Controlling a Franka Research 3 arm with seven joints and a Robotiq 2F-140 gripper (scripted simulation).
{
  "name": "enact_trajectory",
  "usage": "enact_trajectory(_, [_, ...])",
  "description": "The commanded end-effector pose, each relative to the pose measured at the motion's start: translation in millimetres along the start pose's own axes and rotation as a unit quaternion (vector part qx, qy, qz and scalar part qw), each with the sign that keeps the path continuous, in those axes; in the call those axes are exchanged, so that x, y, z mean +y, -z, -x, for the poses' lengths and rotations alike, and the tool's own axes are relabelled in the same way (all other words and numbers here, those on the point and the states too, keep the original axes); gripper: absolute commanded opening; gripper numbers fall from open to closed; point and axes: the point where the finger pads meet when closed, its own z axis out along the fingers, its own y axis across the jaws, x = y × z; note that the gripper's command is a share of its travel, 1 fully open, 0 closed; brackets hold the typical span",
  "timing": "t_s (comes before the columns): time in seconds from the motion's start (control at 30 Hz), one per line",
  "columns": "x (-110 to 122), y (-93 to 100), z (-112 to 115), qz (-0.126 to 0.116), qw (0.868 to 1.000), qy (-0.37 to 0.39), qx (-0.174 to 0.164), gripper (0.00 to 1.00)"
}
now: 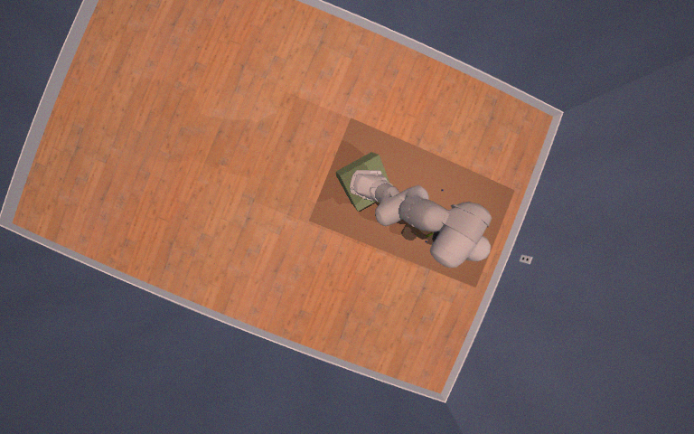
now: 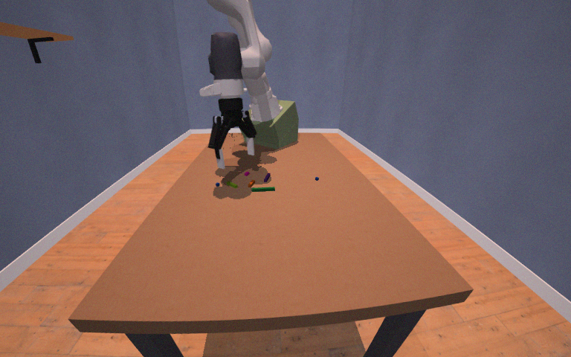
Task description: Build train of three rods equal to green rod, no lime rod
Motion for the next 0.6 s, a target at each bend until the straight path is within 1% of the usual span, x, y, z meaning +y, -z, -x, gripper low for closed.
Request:
enact_trajectory(0.0, [1.9,-0.4,1.2,0.008,0.996,0.083,-0.004,1.0])
enact_trajectory(0.23, [3.1,-0.8,2.5,0.007,0.988,0.151,-0.004,1.0])
enact_trajectory(0.3, [3.1,-0.8,2.5,0.007,0.988,0.151,-0.004,1.0])
enact_trajectory(0.33, [3.6,-1.0,2.9,0.007,0.984,0.176,-0.004,1.0])
enact_trajectory(0.57, [4.9,-1.6,3.9,0.007,0.97,0.242,-0.003,1.0])
